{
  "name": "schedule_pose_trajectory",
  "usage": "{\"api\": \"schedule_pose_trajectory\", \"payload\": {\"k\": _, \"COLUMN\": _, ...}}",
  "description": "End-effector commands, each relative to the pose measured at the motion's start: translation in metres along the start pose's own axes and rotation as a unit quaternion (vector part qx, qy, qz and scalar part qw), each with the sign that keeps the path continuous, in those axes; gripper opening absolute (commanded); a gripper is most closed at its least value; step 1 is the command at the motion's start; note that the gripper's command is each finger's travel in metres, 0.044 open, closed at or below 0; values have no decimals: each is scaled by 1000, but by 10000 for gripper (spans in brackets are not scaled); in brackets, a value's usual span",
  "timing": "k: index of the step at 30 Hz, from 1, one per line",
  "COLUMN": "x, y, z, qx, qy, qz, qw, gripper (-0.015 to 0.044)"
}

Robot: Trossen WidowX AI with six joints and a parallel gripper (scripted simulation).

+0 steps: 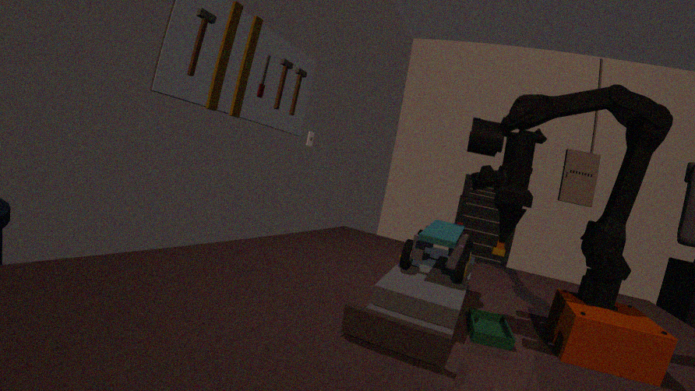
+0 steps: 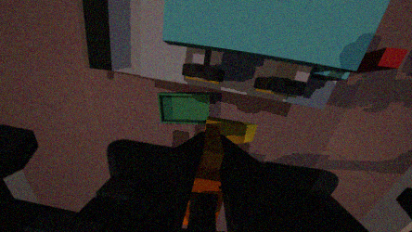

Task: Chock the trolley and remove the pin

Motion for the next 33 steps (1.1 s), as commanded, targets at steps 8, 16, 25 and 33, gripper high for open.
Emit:
{"api": "schedule_pose_trajectory", "payload": {"k": 8, "x": 39, "y": -1, "z": 13, "qx": 1, "qy": -1, "qz": 4, "qw": 1000, "gripper": 0}}
{"api": "schedule_pose_trajectory", "payload": {"k": 16, "x": 67, "y": -2, "z": 22, "qx": 0, "qy": -1, "qz": 5, "qw": 1000, "gripper": 0}}
{"api": "schedule_pose_trajectory", "payload": {"k": 25, "x": 98, "y": -3, "z": 32, "qx": 0, "qy": -1, "qz": 7, "qw": 1000, "gripper": 0}}
{"api": "schedule_pose_trajectory", "payload": {"k": 33, "x": 124, "y": -4, "z": 42, "qx": 0, "qy": -1, "qz": 8, "qw": 1000, "gripper": 0}}
Point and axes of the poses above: the point midway between the two fingers, 35 mm back from their tips, its own y axis back along the fingers, its own x axis across the jaws, z = x × y, the point moved 2 cm from there along y, back along the fingers, and after that the axes turned 5 degrees about y, right-handed, at the moved point
